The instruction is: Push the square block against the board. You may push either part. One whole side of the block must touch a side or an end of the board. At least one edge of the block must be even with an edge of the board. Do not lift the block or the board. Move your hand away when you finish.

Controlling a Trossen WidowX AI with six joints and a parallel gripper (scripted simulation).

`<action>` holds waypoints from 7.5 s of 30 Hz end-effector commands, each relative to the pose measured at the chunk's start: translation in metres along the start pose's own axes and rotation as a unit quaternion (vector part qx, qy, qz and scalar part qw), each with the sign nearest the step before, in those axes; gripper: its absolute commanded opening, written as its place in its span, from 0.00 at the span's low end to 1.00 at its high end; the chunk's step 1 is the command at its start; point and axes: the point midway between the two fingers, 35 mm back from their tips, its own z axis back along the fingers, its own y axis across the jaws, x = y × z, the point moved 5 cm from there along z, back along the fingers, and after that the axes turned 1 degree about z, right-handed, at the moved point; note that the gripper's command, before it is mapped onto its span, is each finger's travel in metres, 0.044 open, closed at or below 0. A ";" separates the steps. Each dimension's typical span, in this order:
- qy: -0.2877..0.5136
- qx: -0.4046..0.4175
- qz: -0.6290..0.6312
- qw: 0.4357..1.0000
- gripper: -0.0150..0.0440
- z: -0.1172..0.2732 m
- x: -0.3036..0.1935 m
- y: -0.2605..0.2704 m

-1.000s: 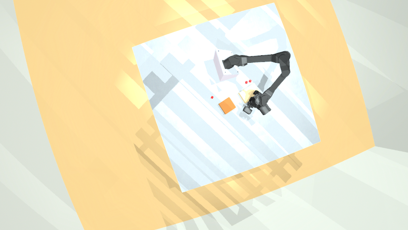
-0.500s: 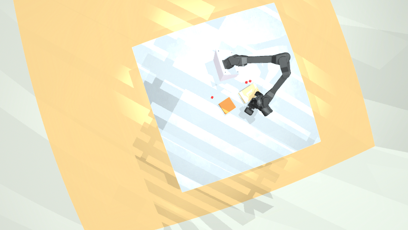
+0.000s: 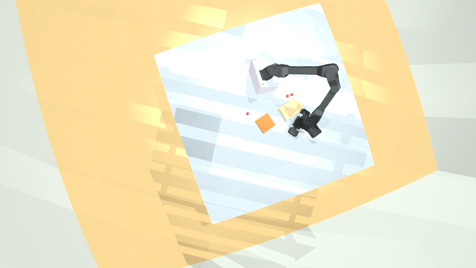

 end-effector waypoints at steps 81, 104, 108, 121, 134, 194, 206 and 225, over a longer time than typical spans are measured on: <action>0.004 0.000 -0.209 0.978 0.25 -0.002 -0.046 0.057; 0.004 0.000 -0.208 0.978 0.25 -0.002 -0.015 0.044; 0.003 0.000 -0.208 0.978 0.25 -0.002 -0.009 0.041; 0.002 -0.002 -0.208 0.978 0.25 0.026 0.003 0.036; -0.002 -0.006 -0.150 0.989 0.25 0.052 0.003 0.046; 0.000 0.005 0.547 0.837 0.25 -0.001 -0.052 0.175; 0.003 0.005 0.548 0.836 0.25 -0.002 -0.056 0.163; 0.006 0.004 0.548 0.836 0.25 -0.003 -0.063 0.141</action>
